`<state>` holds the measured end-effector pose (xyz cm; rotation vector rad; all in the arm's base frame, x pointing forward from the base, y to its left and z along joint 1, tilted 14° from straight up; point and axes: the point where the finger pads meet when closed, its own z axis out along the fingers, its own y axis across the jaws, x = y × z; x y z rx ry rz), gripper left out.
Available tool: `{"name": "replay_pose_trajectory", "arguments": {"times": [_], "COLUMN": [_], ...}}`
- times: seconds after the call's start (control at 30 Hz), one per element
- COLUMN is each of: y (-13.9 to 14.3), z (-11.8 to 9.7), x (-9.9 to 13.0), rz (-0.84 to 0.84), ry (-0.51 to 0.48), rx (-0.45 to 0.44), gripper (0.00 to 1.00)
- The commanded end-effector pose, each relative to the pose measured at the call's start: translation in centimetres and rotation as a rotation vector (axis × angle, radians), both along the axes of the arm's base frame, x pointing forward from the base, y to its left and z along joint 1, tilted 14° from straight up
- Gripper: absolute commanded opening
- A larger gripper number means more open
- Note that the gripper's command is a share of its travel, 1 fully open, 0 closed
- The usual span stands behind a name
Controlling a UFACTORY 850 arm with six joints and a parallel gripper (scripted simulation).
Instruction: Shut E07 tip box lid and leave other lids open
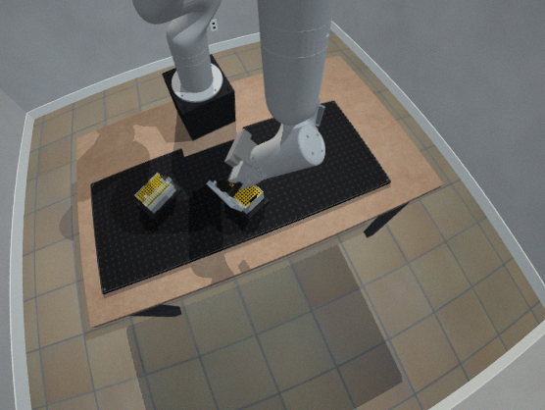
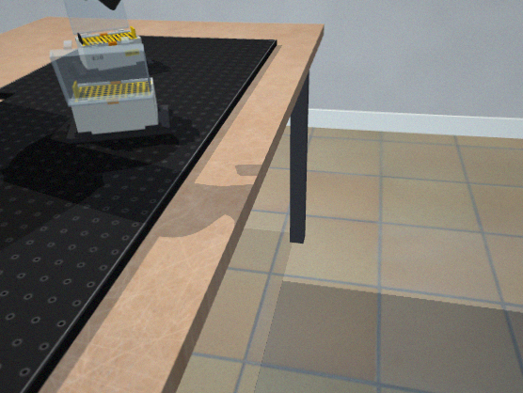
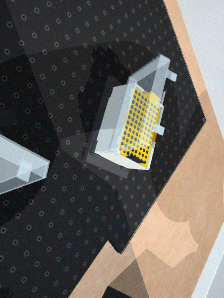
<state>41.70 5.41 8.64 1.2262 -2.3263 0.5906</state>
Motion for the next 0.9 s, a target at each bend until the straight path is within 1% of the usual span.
{"name": "replay_pose_trajectory", "arguments": {"times": [0.0, 0.1, 0.2, 0.27, 0.77, 0.83, 0.87], "y": [-2.9, -4.3, -5.8, -5.8, -13.2, -13.2, -13.7], "z": [-0.2, -0.4, -0.5, -0.5, -1.3, -1.3, -1.3], "x": [-0.3, -0.4, -0.6, -0.6, -1.5, -1.5, -1.5], "rz": [-0.185, -0.265, -0.265, -0.265, -0.265, -0.265, -0.265], "ry": [0.016, 0.021, 0.021, 0.021, 0.021, 0.021, 0.021], "rx": [0.045, 0.064, 0.064, 0.064, 0.064, 0.064, 0.064], "gripper": [1.00, 1.00, 1.00, 1.00, 1.00, 1.00, 1.00]}}
